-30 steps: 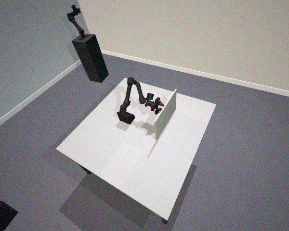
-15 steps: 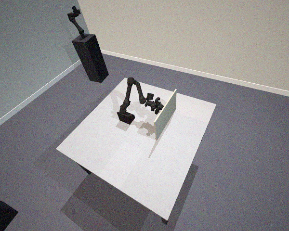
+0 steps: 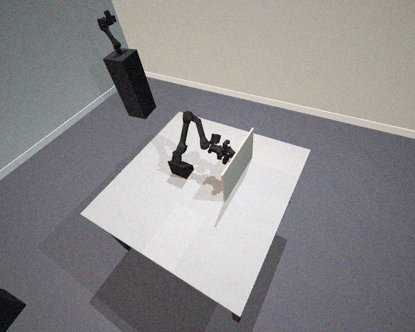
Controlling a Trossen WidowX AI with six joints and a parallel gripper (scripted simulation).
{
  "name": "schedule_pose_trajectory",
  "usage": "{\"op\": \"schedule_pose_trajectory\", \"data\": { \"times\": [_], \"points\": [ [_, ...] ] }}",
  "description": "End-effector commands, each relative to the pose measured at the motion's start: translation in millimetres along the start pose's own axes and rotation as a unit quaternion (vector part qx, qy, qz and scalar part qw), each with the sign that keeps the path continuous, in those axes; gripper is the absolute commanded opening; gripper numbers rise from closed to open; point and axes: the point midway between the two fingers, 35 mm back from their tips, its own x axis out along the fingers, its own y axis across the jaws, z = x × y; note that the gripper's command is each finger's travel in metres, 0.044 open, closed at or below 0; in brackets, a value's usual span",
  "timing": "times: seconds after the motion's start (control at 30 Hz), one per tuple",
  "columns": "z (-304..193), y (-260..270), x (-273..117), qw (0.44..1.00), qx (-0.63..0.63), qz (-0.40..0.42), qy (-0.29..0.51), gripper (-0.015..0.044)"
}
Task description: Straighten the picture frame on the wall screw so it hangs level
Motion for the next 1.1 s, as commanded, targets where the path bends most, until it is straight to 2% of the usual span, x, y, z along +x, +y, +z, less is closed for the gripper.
{"op": "schedule_pose_trajectory", "data": {
  "times": [0.0, 1.07],
  "points": [
    [0, 1, 0, 1.0, -0.002, 0.0, 0.001, 0.0],
    [0, 11, 0, 1.0, -0.002, 0.001, 0.001, 0.0]
  ]
}}
